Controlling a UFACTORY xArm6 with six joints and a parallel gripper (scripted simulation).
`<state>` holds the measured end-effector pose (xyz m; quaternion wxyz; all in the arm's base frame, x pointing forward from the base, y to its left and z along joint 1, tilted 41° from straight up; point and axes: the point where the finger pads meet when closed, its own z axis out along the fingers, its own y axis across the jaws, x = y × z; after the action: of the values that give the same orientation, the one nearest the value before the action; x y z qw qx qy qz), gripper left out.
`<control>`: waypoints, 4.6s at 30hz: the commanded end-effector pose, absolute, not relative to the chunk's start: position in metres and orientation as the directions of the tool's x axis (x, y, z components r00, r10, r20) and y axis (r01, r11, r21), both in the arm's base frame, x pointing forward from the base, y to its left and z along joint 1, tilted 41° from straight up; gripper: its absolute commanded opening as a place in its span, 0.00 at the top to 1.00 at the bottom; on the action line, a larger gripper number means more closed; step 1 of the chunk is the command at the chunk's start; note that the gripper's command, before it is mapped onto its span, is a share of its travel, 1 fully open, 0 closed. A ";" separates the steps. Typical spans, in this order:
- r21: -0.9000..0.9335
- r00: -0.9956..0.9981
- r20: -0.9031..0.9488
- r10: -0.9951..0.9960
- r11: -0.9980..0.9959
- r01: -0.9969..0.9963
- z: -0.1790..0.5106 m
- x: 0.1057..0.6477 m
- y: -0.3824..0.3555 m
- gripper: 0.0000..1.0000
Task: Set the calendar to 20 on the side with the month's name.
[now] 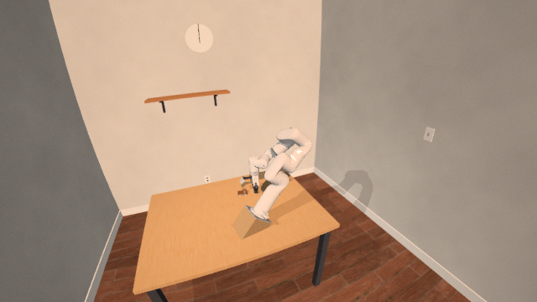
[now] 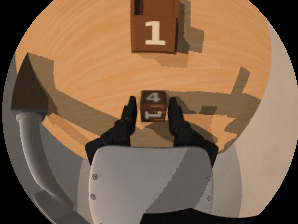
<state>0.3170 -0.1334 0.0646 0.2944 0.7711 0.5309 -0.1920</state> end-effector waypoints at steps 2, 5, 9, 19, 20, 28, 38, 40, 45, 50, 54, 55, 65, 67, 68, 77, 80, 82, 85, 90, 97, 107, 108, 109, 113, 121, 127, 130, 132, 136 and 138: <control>0.253 0.364 -0.607 0.706 -0.262 0.931 0.070 0.318 -0.129 0.51; 0.253 0.364 -0.607 0.706 -0.262 0.931 0.074 0.318 -0.125 0.51; 0.253 0.364 -0.607 0.706 -0.262 0.931 0.084 0.318 -0.117 0.51; 0.253 0.364 -0.607 0.706 -0.262 0.931 0.124 0.317 -0.082 0.51; 0.253 0.364 -0.607 0.706 -0.262 0.931 0.126 0.317 -0.080 0.51; 0.253 0.364 -0.607 0.706 -0.262 0.931 0.133 0.316 -0.074 0.51; 0.253 0.364 -0.607 0.706 -0.262 0.931 0.133 0.316 -0.074 0.00; 0.253 0.364 -0.607 0.706 -0.262 0.931 0.133 0.316 -0.074 0.00; 0.253 0.364 -0.607 0.706 -0.262 0.931 0.133 0.316 -0.074 0.00; 0.253 0.364 -0.607 0.706 -0.262 0.931 0.133 0.316 -0.074 0.00; 0.268 0.387 -0.601 0.700 -0.280 0.922 0.132 0.317 -0.073 0.00; 0.278 0.402 -0.596 0.695 -0.291 0.915 0.131 0.317 -0.073 0.00; 0.425 0.630 -0.500 0.594 -0.466 0.776 0.123 0.324 -0.062 0.00; 0.454 0.675 -0.474 0.565 -0.500 0.738 0.121 0.326 -0.060 0.00; 0.478 0.712 -0.450 0.539 -0.529 0.702 0.120 0.327 -0.057 0.00; 0.578 0.870 -0.311 0.384 -0.650 0.493 0.111 0.333 -0.047 0.00; 0.603 0.909 -0.259 0.326 -0.681 0.416 0.108 0.335 -0.043 0.00; 0.618 0.934 -0.221 0.282 -0.700 0.358 0.106 0.336 -0.041 0.00; 0.636 0.964 -0.160 0.213 -0.725 0.265 0.102 0.338 -0.036 0.00; 0.652 0.990 -0.077 0.118 -0.746 0.140 0.097 0.341 -0.031 0.00; 0.654 0.998 0.055 -0.033 -0.754 -0.061 0.090 0.344 -0.023 0.00; 0.617 0.946 0.227 -0.232 -0.717 -0.324 0.079 0.348 -0.011 0.00; 0.617 0.946 0.227 -0.232 -0.717 -0.324 0.079 0.348 -0.011 0.00; 0.613 0.940 0.237 -0.244 -0.713 -0.340 0.078 0.348 -0.010 0.00; 0.607 0.932 0.252 -0.262 -0.707 -0.363 0.077 0.349 -0.009 0.00; 0.607 0.932 0.252 -0.262 -0.707 -0.363 0.077 0.349 -0.009 0.51; 0.607 0.932 0.252 -0.262 -0.707 -0.363 0.077 0.349 -0.009 0.51; 0.607 0.932 0.252 -0.262 -0.707 -0.363 0.077 0.349 -0.009 0.51; 0.607 0.932 0.252 -0.262 -0.707 -0.363 0.077 0.349 -0.009 0.51; 0.607 0.932 0.252 -0.262 -0.707 -0.363 0.077 0.349 -0.009 0.51; 0.607 0.932 0.252 -0.262 -0.707 -0.363 0.077 0.349 -0.009 0.51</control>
<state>0.3477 -0.0101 0.0764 0.3442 0.9206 -0.1697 0.0724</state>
